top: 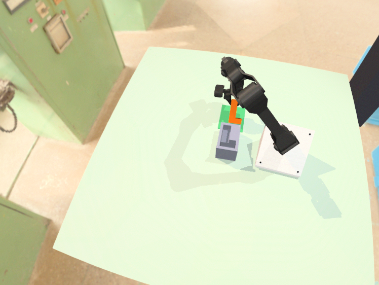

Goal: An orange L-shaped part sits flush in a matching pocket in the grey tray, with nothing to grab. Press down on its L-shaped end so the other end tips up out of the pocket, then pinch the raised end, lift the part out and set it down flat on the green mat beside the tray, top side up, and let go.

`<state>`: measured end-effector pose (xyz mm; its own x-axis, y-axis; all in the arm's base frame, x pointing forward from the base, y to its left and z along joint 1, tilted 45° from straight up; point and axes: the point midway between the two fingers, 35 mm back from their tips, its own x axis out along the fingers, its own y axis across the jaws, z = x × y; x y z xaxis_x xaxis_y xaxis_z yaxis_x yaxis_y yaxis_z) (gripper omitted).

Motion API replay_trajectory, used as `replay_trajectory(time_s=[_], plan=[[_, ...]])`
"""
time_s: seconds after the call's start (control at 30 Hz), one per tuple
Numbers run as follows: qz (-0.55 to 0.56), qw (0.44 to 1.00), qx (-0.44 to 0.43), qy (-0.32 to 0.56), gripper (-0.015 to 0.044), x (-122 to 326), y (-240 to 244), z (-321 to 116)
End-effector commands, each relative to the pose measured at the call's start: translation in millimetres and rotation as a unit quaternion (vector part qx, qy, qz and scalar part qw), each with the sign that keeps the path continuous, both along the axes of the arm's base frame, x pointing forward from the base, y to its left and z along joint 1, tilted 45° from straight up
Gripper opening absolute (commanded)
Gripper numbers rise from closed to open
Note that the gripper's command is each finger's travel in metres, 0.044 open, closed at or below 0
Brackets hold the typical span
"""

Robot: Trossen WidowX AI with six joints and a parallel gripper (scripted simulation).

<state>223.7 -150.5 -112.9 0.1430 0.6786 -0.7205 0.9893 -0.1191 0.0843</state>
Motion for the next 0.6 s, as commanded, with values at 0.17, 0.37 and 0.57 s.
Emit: replay_trajectory(time_s=[0.17, 0.37, 0.57], plan=[[-0.001, 1.0, 0.0, 0.0, 0.0315, -1, -12, 11], [-0.003, 1.0, 0.001, 0.0, 0.04, -12, -58, 61], [-0.01, 1.0, -0.001, -0.003, 0.04, -11, -60, 59]])
